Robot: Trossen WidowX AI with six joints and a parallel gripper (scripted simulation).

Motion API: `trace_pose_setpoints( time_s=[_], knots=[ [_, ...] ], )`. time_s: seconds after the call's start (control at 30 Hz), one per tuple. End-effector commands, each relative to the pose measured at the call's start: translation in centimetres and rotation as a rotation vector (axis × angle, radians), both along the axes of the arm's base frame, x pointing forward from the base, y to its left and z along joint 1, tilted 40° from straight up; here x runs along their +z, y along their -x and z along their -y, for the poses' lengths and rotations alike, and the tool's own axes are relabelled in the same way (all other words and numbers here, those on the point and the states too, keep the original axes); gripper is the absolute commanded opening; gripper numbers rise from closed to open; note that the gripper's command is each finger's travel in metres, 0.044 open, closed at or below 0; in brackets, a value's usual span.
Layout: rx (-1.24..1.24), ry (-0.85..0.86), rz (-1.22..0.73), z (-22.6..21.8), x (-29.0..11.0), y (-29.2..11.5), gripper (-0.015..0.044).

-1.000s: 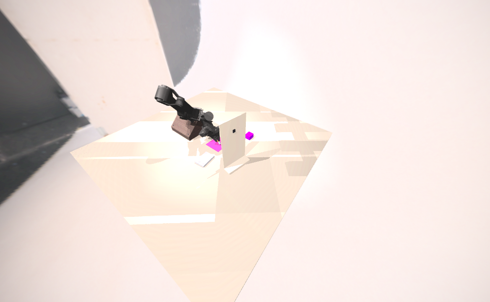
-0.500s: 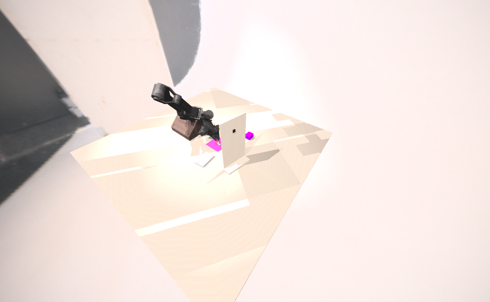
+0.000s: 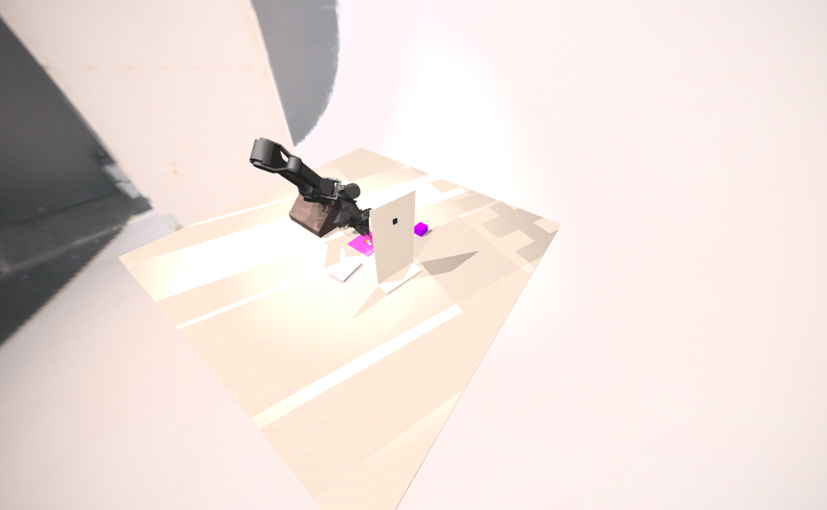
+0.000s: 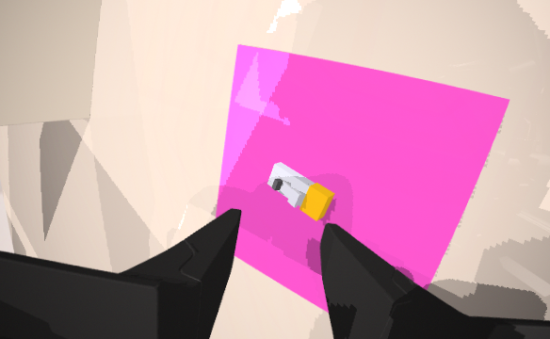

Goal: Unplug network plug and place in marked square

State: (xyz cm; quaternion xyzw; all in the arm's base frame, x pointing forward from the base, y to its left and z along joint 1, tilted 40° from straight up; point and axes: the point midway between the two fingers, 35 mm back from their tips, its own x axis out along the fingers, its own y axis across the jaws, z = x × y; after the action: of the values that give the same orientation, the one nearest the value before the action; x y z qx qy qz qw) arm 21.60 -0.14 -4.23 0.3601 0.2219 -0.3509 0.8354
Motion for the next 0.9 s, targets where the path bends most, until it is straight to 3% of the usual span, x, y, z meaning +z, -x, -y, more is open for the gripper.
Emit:
trace_pose_setpoints(
  time_s=[0.0, 0.87],
  knots=[
    [-0.005, 0.000, 0.006, 0.0, 0.2, 0.2, 0.0156],
    [-0.008, -0.009, -0.005, -1.5, 0.9, 0.1, 0.0156]
  ],
)
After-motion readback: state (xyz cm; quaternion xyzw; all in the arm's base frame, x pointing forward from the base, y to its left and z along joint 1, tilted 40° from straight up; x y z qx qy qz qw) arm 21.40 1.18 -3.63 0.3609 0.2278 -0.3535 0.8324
